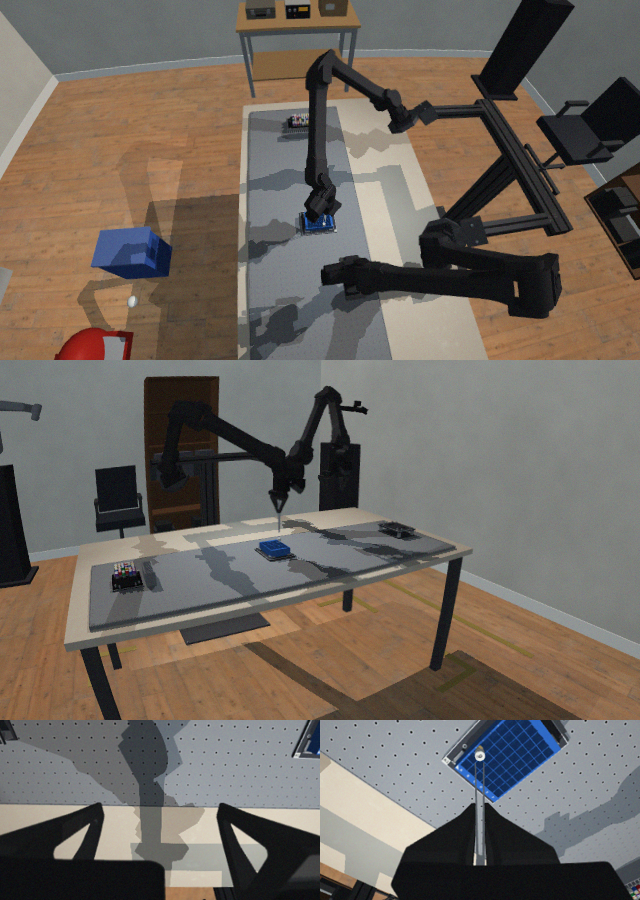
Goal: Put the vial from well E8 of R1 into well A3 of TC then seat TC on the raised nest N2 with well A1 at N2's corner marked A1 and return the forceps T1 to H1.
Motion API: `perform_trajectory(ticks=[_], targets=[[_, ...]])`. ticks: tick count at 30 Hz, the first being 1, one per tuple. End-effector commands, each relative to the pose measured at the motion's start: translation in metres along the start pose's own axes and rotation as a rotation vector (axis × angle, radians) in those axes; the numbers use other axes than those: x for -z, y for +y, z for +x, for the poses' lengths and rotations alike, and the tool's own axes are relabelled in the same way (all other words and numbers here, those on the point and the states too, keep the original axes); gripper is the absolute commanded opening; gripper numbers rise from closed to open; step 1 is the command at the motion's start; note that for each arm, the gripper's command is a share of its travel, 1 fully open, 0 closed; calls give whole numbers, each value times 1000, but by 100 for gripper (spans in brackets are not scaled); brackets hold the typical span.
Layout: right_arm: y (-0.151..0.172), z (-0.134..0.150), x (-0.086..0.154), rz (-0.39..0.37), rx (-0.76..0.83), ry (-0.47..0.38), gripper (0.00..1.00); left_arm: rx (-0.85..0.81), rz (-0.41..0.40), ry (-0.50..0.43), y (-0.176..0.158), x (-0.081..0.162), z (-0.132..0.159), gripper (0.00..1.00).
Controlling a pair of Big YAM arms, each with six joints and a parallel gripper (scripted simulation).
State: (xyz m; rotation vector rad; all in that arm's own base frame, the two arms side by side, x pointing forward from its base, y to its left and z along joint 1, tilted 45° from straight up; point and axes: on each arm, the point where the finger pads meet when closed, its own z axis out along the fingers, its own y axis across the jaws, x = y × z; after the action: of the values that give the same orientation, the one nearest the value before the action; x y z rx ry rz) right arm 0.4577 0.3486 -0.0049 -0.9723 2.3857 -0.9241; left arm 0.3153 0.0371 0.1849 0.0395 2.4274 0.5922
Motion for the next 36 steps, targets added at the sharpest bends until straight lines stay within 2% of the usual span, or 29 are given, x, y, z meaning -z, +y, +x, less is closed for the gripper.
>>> perform_trajectory(ticks=[1,21,22,36], targets=[[0,-14,26,-3,2,-43,8,-3,1,-15,2,5,-8,100],[-1,-14,27,-4,4,-45,7,-3,1,-15,2,5,-8,100],[-2,-10,11,-1,-8,-23,7,-3,1,-15,2,5,-8,100],[-2,-10,11,-1,-8,-23,7,-3,1,-15,2,5,-8,100]])
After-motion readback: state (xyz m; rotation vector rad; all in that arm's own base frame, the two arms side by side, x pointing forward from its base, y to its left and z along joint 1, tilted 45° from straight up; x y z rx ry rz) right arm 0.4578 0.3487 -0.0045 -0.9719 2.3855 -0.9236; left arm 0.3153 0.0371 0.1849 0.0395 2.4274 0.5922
